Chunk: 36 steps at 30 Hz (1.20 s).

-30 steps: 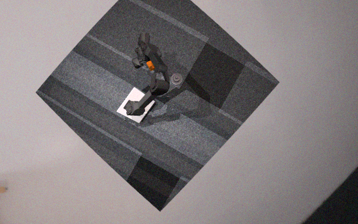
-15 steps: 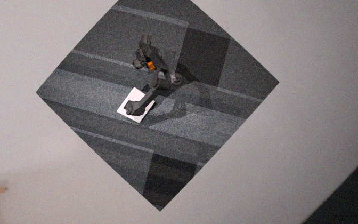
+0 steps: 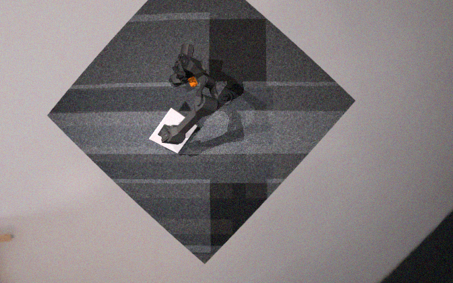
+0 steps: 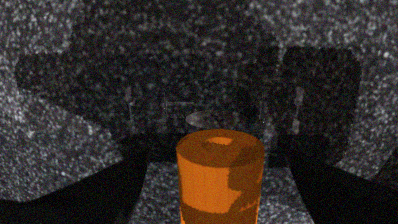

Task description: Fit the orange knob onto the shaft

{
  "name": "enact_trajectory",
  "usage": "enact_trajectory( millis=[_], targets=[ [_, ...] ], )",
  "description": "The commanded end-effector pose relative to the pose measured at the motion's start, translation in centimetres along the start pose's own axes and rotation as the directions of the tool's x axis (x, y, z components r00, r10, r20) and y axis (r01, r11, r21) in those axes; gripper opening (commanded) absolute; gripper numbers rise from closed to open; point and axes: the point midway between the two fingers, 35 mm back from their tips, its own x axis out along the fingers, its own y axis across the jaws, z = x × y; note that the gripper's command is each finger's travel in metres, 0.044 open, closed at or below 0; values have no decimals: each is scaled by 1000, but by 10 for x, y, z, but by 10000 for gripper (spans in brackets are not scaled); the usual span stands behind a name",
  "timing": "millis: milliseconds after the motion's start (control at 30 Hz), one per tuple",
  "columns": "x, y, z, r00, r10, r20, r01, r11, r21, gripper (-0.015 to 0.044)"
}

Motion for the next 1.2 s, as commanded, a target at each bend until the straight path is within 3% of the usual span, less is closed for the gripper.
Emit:
enact_trajectory(
  millis=[0, 100, 367, 767, 1167],
  targets=[
    [1, 0, -1, 1000, -3, -4, 3, 1000, -7, 309],
    [1, 0, -1, 1000, -3, -4, 3, 1000, -7, 240],
    [1, 0, -1, 1000, -3, -4, 3, 1000, -7, 240],
    [1, 0, -1, 1000, -2, 0, 2, 1000, -6, 179],
    [-7, 1, -10, 982, 3, 190, -2, 1000, -3, 179]
  ],
)
